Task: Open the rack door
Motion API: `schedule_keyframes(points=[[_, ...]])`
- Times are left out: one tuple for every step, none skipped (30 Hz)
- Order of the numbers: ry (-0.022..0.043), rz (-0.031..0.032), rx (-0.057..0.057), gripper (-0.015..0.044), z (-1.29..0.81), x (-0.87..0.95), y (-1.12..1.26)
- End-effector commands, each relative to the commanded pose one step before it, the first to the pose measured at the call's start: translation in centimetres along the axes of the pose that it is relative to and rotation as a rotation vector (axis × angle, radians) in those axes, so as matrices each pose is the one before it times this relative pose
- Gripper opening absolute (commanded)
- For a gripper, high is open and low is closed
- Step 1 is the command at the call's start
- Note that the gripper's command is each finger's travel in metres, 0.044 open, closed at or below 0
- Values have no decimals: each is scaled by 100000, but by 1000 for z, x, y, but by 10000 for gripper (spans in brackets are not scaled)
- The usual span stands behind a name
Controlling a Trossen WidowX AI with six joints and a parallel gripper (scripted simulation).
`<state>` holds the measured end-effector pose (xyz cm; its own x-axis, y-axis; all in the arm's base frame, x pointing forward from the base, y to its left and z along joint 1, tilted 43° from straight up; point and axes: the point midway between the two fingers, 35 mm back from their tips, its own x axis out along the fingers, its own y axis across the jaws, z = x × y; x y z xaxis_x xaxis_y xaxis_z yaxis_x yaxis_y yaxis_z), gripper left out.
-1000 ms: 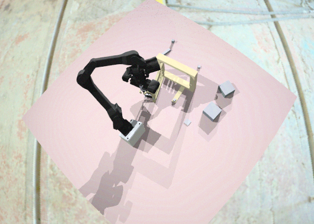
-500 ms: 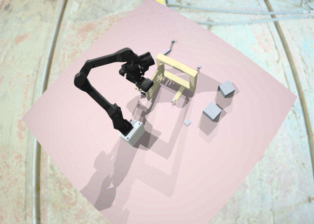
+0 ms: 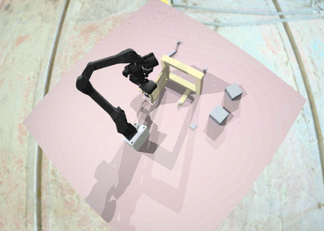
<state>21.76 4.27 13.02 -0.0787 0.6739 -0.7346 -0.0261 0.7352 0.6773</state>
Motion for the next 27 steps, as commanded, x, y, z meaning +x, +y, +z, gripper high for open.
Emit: schedule_keyframes(points=[[-187, 718, 1457, 73, 14, -11, 122], [0, 0, 0, 99, 0, 0, 0], [0, 0, 0, 126, 0, 0, 0], [0, 0, 0, 152, 0, 0, 0], [0, 0, 0, 178, 0, 0, 0], [0, 0, 0, 204, 0, 0, 0], [0, 0, 0, 231, 0, 0, 0], [0, 0, 0, 257, 0, 0, 0], [0, 0, 0, 283, 0, 0, 0], [0, 0, 0, 293, 0, 0, 0], [-71, -29, 44, 293, 3, -31, 0], [-214, -86, 132, 293, 8, -92, -1], [-357, -144, 221, 293, 12, -154, -2], [-431, -175, 268, 293, 14, -186, -2], [-431, -175, 270, 293, 13, -186, -2], [-430, -176, 271, 293, 12, -186, -2], [-430, -177, 272, 293, 11, -186, -3], [-429, -177, 273, 293, 10, -186, -3], [-429, -178, 274, 293, 10, -186, -3], [-428, -179, 275, 293, 9, -186, -3], [-427, -179, 276, 293, 8, -185, -3], [-427, -180, 277, 293, 7, -185, -3], [-426, -180, 278, 293, 6, -185, -3], [-426, -181, 279, 293, 5, -185, -3], [-425, -182, 280, 293, 4, -185, -3], [-425, -182, 281, 293, 4, -185, -3], [-424, -183, 282, 293, 3, -184, -4]])
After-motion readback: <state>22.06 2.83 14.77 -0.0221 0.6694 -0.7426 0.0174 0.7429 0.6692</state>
